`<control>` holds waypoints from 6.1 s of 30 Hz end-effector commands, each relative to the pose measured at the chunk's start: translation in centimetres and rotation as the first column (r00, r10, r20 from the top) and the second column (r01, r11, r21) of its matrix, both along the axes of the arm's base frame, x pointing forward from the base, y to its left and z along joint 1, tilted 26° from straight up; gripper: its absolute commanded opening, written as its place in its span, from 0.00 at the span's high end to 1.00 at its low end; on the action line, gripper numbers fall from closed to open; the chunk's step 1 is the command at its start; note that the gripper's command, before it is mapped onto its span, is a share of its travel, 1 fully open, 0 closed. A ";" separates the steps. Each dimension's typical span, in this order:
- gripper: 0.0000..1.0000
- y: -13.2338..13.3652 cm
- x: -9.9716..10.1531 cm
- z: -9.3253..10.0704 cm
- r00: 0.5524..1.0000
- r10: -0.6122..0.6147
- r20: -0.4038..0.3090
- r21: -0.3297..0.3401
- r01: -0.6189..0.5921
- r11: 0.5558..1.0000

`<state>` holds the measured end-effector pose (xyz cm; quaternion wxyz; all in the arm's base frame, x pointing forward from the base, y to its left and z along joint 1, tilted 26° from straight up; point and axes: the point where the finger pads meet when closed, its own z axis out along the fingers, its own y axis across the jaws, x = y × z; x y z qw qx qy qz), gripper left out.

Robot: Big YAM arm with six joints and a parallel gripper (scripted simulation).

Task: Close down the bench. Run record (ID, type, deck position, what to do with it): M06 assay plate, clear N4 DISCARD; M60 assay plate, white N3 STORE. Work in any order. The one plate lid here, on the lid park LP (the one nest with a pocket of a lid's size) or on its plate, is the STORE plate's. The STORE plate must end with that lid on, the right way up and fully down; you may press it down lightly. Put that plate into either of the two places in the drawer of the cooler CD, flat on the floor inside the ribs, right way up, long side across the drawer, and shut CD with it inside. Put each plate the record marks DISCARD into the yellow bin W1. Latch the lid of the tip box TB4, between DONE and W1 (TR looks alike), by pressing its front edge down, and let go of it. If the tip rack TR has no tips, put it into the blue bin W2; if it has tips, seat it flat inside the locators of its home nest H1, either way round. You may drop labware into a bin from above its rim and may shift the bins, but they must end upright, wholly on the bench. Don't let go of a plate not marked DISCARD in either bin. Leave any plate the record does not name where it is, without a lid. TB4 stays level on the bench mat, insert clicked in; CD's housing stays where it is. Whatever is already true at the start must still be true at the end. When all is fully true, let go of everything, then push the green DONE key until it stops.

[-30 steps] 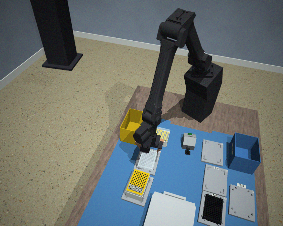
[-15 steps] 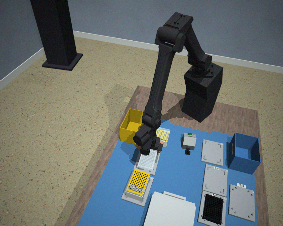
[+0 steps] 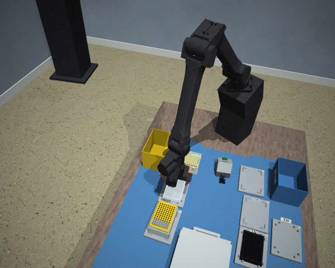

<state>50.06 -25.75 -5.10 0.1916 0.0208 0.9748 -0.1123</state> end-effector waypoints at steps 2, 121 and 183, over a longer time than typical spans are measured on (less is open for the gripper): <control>0.00 -1.2 1.2 0.1 1.000 0.006 0.025 -0.015 -0.005 1.000; 0.00 -2.3 2.9 -4.9 1.000 0.006 0.020 -0.013 -0.005 1.000; 1.00 -2.0 2.7 -5.0 1.000 0.008 0.015 -0.011 -0.008 1.000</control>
